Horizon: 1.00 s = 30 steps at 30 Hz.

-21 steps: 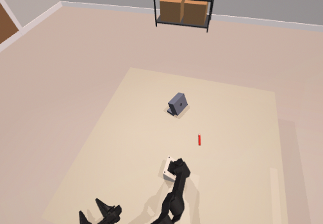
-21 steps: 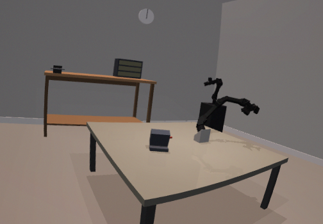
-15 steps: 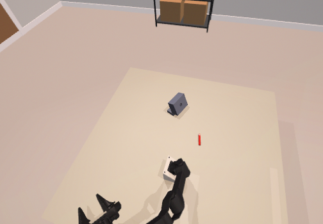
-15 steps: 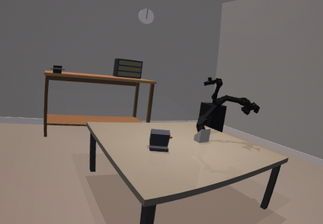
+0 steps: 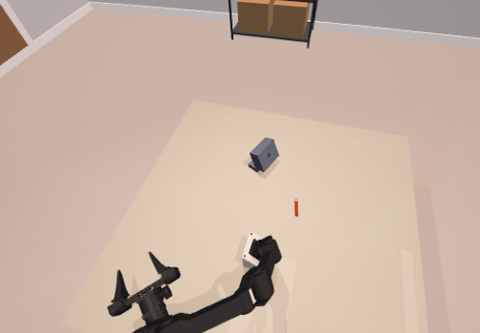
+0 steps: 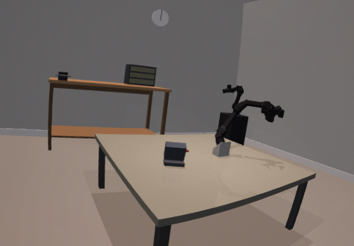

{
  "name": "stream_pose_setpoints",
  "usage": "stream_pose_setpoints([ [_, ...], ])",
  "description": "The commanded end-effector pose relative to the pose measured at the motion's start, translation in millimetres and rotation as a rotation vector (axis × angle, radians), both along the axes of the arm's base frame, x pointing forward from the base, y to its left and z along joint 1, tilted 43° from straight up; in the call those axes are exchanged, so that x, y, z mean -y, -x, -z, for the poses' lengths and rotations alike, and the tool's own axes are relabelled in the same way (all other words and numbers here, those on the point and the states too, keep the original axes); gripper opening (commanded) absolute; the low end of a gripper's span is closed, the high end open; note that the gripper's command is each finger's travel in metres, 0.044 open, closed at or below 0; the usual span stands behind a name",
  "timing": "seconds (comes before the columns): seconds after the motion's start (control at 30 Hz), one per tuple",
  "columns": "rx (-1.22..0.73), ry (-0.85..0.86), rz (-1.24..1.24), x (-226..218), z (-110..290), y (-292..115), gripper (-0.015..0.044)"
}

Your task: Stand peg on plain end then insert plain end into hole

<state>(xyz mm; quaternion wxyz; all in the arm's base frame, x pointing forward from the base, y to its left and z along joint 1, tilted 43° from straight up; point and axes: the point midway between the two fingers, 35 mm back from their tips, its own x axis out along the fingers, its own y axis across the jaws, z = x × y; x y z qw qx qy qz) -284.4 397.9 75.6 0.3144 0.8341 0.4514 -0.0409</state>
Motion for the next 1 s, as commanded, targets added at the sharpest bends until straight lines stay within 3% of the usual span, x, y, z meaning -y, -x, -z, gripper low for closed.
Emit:
stream_pose_setpoints([
  [0.0,-0.052,-0.023,0.090,-15,-2,-30,0.0440],
  [0.5,-0.248,-0.174,0.484,-52,-13,-166,0.0440],
  [0.97,-0.391,-0.301,0.826,-43,-24,-283,0.0440],
])
